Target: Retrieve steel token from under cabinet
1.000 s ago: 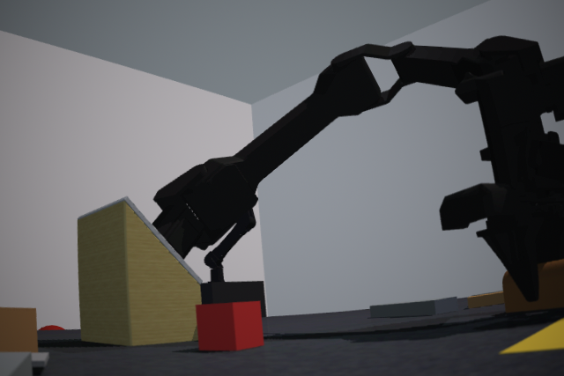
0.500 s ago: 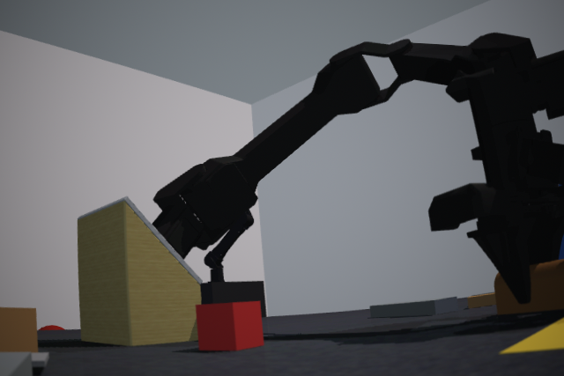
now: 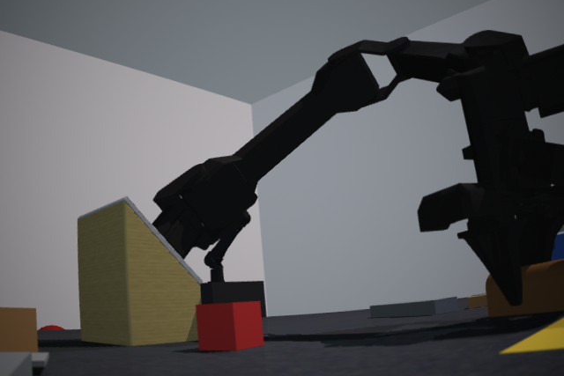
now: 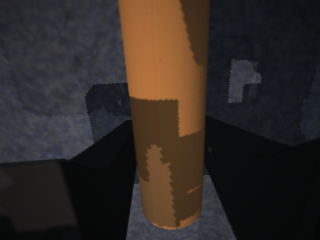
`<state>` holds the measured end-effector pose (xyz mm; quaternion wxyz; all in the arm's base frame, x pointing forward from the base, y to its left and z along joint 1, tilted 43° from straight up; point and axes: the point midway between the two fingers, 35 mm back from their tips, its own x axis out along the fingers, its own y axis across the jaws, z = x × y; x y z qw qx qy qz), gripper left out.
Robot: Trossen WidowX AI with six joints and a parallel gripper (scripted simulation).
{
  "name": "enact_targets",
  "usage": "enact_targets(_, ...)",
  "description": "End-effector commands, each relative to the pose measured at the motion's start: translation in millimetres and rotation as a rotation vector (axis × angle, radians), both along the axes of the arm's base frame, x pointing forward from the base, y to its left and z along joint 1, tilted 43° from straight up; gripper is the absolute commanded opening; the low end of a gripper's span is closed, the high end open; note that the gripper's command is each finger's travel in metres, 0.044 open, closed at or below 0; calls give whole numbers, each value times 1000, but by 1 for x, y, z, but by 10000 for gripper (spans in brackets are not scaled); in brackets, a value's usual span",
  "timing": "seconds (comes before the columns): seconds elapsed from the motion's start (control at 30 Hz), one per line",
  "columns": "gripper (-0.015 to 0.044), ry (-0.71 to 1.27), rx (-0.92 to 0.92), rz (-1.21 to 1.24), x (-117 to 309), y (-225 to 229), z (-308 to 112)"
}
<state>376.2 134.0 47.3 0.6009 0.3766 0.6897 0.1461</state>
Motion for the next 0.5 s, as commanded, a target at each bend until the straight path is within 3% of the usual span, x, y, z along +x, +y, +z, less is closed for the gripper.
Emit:
enact_targets(0.0, 0, 7, -12, -4, -3, -6, -7)
enact_targets(0.47, 0, 7, -13, -4, -7, -13, -14)
